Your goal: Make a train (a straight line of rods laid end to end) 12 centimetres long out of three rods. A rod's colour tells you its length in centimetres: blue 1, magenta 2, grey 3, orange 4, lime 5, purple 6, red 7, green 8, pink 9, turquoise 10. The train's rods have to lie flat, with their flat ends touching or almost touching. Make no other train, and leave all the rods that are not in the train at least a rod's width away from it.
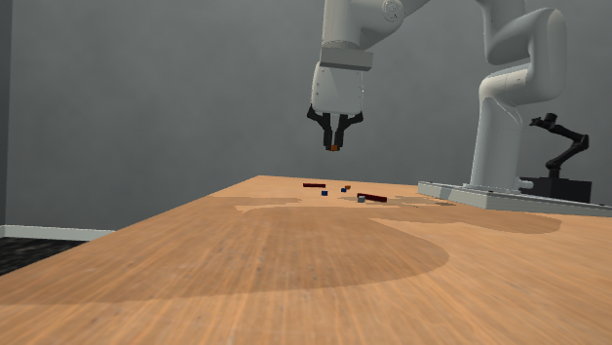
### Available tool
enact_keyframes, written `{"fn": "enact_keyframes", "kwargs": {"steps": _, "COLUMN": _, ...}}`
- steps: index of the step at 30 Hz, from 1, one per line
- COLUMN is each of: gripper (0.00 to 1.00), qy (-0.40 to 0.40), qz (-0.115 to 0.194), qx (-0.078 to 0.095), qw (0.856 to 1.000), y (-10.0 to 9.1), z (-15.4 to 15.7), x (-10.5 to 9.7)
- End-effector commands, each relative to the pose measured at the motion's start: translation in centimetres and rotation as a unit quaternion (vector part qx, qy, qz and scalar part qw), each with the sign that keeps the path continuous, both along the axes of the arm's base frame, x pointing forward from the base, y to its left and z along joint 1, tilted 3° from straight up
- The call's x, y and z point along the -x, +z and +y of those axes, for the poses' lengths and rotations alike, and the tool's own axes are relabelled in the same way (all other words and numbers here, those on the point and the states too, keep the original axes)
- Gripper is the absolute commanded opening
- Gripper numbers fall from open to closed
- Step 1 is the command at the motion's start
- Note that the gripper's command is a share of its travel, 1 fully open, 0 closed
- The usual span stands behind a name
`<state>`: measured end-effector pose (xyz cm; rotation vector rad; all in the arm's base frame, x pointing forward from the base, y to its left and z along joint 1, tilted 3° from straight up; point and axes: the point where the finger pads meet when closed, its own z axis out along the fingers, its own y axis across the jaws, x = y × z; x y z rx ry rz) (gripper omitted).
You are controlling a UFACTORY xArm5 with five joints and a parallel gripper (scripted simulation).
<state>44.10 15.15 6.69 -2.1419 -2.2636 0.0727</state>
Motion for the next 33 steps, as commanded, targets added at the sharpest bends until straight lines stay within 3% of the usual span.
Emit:
{"fn": "enact_keyframes", "kwargs": {"steps": 1, "gripper": 0.04, "qy": 0.0, "qz": -0.002, "qx": -0.001, "qw": 1.0, "y": 0.3, "z": 0.0, "x": -0.1}}
{"fn": "enact_keyframes", "kwargs": {"steps": 4, "gripper": 0.04, "qy": -0.013, "qz": -0.002, "qx": 0.0, "qw": 1.0, "y": 0.3, "z": -0.4, "x": -0.1}}
{"fn": "enact_keyframes", "kwargs": {"steps": 9, "gripper": 0.04, "qy": -0.112, "qz": -0.003, "qx": 0.003, "qw": 0.994, "y": 0.4, "z": -3.9, "x": 0.3}}
{"fn": "enact_keyframes", "kwargs": {"steps": 19, "gripper": 0.04, "qy": -0.226, "qz": -0.003, "qx": 0.007, "qw": 0.974, "y": 0.5, "z": -7.8, "x": 1.1}}
{"fn": "enact_keyframes", "kwargs": {"steps": 20, "gripper": 0.04, "qy": -0.266, "qz": -0.003, "qx": 0.009, "qw": 0.964, "y": 0.5, "z": -9.2, "x": 1.5}}
{"fn": "enact_keyframes", "kwargs": {"steps": 33, "gripper": 0.04, "qy": -0.424, "qz": -0.002, "qx": 0.015, "qw": 0.906, "y": 0.5, "z": -14.4, "x": 3.6}}
